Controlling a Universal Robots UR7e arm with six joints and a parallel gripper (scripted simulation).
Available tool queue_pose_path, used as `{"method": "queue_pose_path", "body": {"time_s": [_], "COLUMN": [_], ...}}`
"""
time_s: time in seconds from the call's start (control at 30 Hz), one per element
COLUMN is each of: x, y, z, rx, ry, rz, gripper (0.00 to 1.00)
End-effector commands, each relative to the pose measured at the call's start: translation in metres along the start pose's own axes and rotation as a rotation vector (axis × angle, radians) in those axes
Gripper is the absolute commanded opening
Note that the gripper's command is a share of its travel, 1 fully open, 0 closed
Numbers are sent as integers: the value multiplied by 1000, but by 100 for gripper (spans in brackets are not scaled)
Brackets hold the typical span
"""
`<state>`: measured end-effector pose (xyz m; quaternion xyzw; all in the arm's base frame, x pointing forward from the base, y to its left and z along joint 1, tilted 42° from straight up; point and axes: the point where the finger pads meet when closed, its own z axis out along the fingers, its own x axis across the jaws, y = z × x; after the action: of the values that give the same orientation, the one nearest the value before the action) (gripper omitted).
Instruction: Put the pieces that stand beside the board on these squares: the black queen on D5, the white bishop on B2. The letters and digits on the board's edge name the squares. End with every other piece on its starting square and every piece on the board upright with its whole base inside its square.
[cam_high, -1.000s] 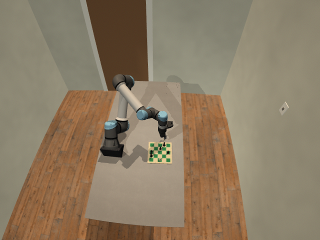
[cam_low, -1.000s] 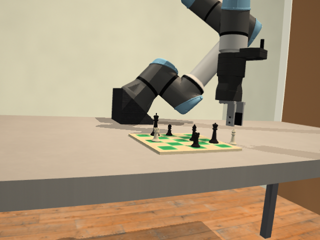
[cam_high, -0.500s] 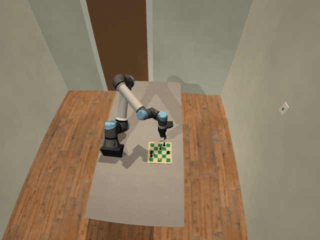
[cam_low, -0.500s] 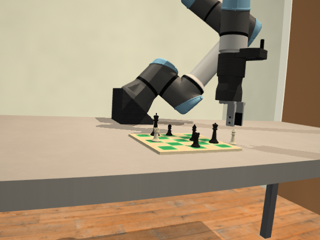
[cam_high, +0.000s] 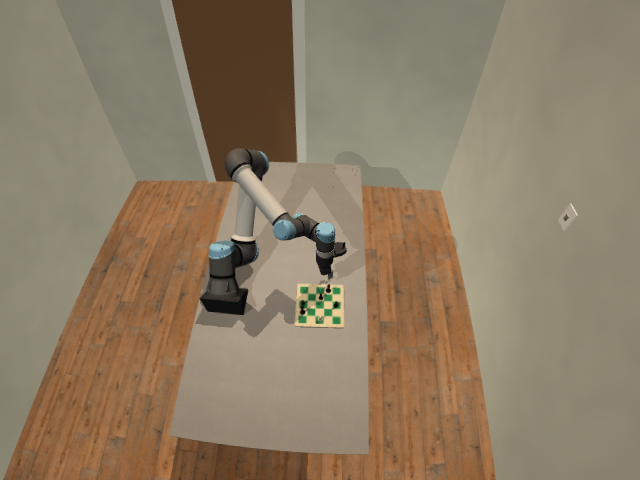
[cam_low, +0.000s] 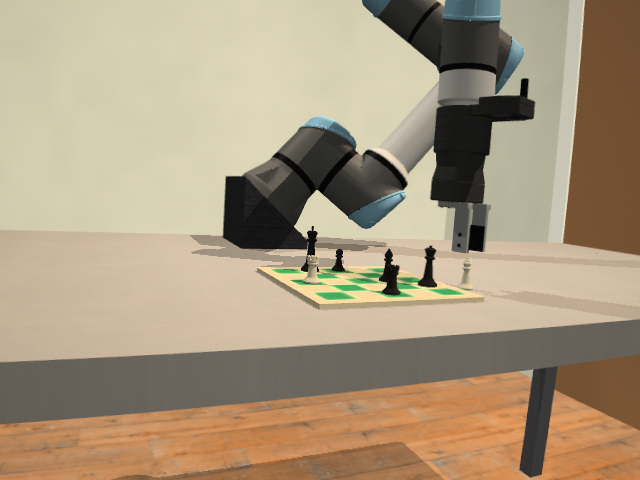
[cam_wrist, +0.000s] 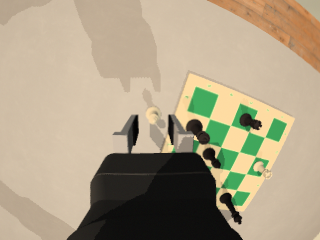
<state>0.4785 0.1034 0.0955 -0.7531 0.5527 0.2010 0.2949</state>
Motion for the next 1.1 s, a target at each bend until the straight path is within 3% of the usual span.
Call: {"method": "queue_pose_path", "body": {"time_s": [0.0, 0.57, 1.07], "x": [0, 0, 0], "y": [0, 0, 0], "z": [0, 8, 36], "rx": [1, 1, 1], "ry": [1, 1, 1], "rz": [0, 0, 0], "gripper": [73, 73, 73]}}
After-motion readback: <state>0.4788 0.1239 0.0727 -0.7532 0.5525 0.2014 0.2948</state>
